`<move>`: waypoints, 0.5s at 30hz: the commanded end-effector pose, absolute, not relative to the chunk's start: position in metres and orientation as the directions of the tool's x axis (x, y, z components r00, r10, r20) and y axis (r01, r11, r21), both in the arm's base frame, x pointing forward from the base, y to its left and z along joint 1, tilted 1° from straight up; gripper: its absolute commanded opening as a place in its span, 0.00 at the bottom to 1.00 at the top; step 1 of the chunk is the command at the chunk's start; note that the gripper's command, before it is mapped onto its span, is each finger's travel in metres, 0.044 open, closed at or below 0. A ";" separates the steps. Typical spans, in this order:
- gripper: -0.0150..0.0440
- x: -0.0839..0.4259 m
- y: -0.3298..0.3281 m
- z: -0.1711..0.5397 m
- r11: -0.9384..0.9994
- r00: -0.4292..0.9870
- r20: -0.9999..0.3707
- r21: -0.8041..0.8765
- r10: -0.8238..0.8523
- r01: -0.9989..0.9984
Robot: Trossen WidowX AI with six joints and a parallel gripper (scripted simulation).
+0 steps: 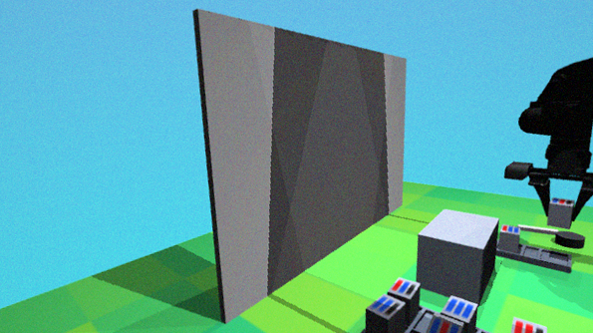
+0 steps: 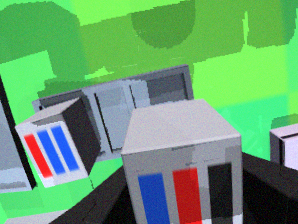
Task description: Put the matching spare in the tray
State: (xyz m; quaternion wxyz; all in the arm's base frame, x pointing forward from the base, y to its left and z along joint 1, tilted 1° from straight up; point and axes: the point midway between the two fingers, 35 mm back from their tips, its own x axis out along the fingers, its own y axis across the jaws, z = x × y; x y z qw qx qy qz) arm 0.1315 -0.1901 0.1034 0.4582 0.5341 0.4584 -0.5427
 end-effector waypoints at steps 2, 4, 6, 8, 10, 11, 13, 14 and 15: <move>0.25 0.131 -0.190 0.105 -0.160 -0.010 -1.000 -0.009 -0.006 0.987; 0.25 0.131 -0.191 0.111 -0.160 -0.010 -1.000 -0.009 -0.007 0.987; 0.25 0.131 -0.191 0.120 -0.159 -0.009 -1.000 -0.008 -0.007 0.987; 0.25 0.131 -0.192 0.129 -0.159 -0.008 -1.000 -0.007 -0.008 0.987; 0.25 0.130 -0.192 0.138 -0.159 -0.008 -1.000 -0.006 -0.008 0.987; 0.25 0.130 -0.193 0.142 -0.159 -0.007 -1.000 -0.006 -0.009 0.987; 0.25 0.129 -0.192 0.151 -0.158 -0.007 -1.000 -0.005 -0.009 0.987; 0.25 0.129 -0.192 0.156 -0.158 -0.006 -1.000 -0.005 -0.009 0.987; 0.25 0.128 -0.192 0.160 -0.158 -0.006 -1.000 -0.005 -0.009 0.987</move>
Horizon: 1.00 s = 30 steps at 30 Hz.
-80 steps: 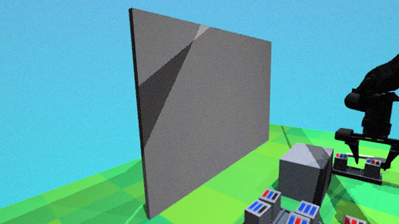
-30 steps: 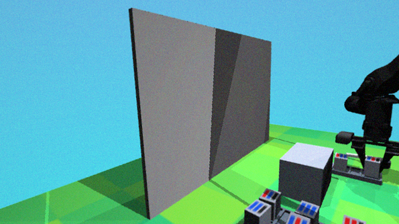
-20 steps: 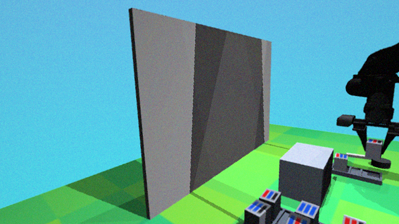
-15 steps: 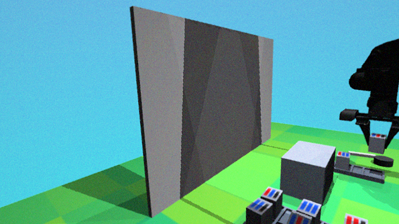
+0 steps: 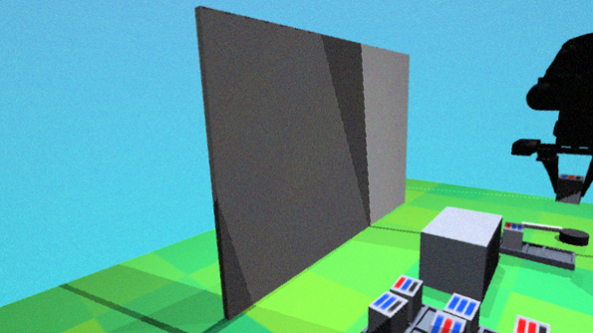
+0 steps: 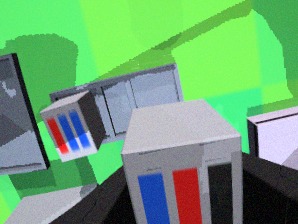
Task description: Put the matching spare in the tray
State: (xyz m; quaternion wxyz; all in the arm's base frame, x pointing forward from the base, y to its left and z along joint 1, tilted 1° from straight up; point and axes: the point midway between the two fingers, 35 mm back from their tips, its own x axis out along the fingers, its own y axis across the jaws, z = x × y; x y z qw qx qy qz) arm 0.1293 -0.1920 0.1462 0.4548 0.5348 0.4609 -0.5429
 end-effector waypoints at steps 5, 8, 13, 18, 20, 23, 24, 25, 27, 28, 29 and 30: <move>0.25 0.125 -0.190 0.180 -0.158 -0.005 -1.000 -0.003 -0.010 0.987; 0.25 0.126 -0.191 0.181 -0.158 -0.005 -1.000 -0.003 -0.010 0.987; 0.25 0.138 -0.197 0.183 -0.156 -0.003 -1.000 -0.001 -0.014 0.988; 0.25 0.161 -0.205 0.187 -0.139 0.003 -1.000 0.006 -0.022 0.990; 0.25 0.171 -0.208 0.188 -0.127 0.007 -1.000 0.010 -0.025 0.992; 0.25 0.184 -0.212 0.190 -0.124 0.009 -1.000 0.012 -0.025 0.992; 0.25 0.189 -0.213 0.191 -0.122 0.010 -1.000 0.013 -0.025 0.992; 0.25 0.193 -0.214 0.191 -0.121 0.011 -1.000 0.014 -0.025 0.993; 0.25 0.202 -0.216 0.192 -0.119 0.012 -1.000 0.015 -0.026 0.993; 0.25 0.207 -0.217 0.192 -0.120 0.012 -1.000 0.015 -0.025 0.993; 0.25 0.211 -0.218 0.193 -0.122 0.012 -1.000 0.015 -0.025 0.992; 0.25 0.215 -0.219 0.193 -0.123 0.012 -1.000 0.015 -0.024 0.992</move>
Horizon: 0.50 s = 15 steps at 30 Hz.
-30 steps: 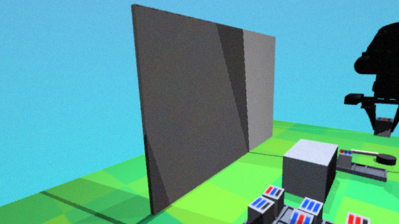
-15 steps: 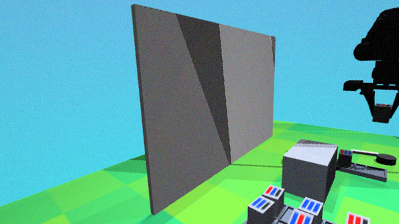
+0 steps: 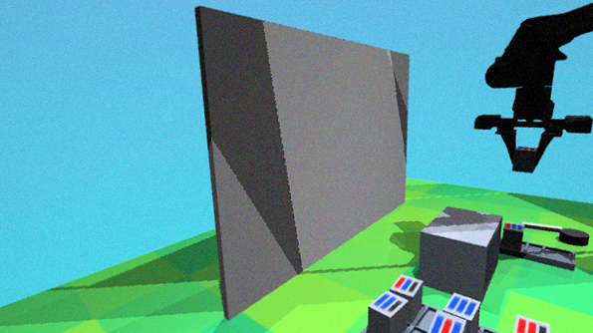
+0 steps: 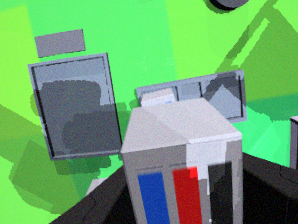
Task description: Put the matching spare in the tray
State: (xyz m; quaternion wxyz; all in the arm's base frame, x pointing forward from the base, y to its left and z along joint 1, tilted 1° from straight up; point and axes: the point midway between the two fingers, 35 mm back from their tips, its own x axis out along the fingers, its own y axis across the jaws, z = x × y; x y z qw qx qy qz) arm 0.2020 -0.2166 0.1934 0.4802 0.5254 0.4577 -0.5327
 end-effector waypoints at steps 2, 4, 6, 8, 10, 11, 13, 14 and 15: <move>0.25 0.224 -0.221 0.193 -0.127 0.013 -1.000 0.015 -0.023 0.992; 0.25 0.232 -0.222 0.193 -0.130 0.013 -1.000 0.016 -0.022 0.991; 0.25 0.241 -0.224 0.193 -0.133 0.013 -1.000 0.016 -0.021 0.991; 0.25 0.250 -0.225 0.193 -0.136 0.013 -1.000 0.016 -0.020 0.991; 0.25 0.258 -0.225 0.192 -0.139 0.013 -1.000 0.016 -0.019 0.990; 0.25 0.263 -0.226 0.191 -0.141 0.013 -1.000 0.016 -0.018 0.990; 0.25 0.271 -0.226 0.191 -0.144 0.013 -1.000 0.015 -0.017 0.989; 0.25 0.276 -0.226 0.190 -0.146 0.013 -1.000 0.015 -0.017 0.989; 0.25 0.280 -0.226 0.189 -0.147 0.013 -1.000 0.015 -0.016 0.989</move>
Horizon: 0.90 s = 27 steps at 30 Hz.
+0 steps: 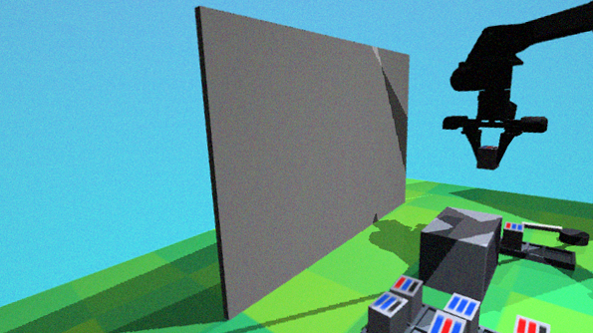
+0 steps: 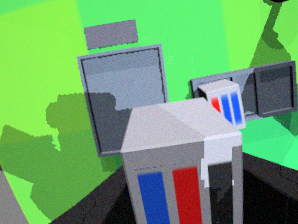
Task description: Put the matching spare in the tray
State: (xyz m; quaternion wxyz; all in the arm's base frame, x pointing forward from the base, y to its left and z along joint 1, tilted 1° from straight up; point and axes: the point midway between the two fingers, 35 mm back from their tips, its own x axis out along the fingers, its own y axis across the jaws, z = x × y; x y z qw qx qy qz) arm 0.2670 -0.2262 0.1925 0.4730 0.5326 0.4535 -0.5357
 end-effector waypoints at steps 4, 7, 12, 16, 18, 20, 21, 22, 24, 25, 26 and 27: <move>0.25 0.298 -0.225 0.186 -0.154 0.013 -1.000 0.015 -0.014 0.988; 0.25 0.308 -0.224 0.184 -0.157 0.013 -1.000 0.015 -0.013 0.987; 0.25 0.309 -0.224 0.184 -0.158 0.013 -1.000 0.014 -0.012 0.987; 0.25 0.309 -0.224 0.181 -0.158 0.013 -1.000 0.015 -0.013 0.987; 0.25 0.310 -0.225 0.180 -0.158 0.013 -1.000 0.015 -0.013 0.987; 0.25 0.310 -0.225 0.178 -0.158 0.013 -1.000 0.015 -0.013 0.987; 0.25 0.310 -0.225 0.178 -0.158 0.013 -1.000 0.015 -0.013 0.987; 0.25 0.310 -0.225 0.177 -0.158 0.013 -1.000 0.015 -0.013 0.987; 0.25 0.310 -0.225 0.176 -0.158 0.013 -1.000 0.015 -0.013 0.987; 0.25 0.311 -0.225 0.175 -0.158 0.013 -1.000 0.015 -0.013 0.987; 0.25 0.311 -0.226 0.174 -0.158 0.013 -1.000 0.015 -0.013 0.987; 0.25 0.311 -0.226 0.174 -0.158 0.013 -1.000 0.015 -0.013 0.987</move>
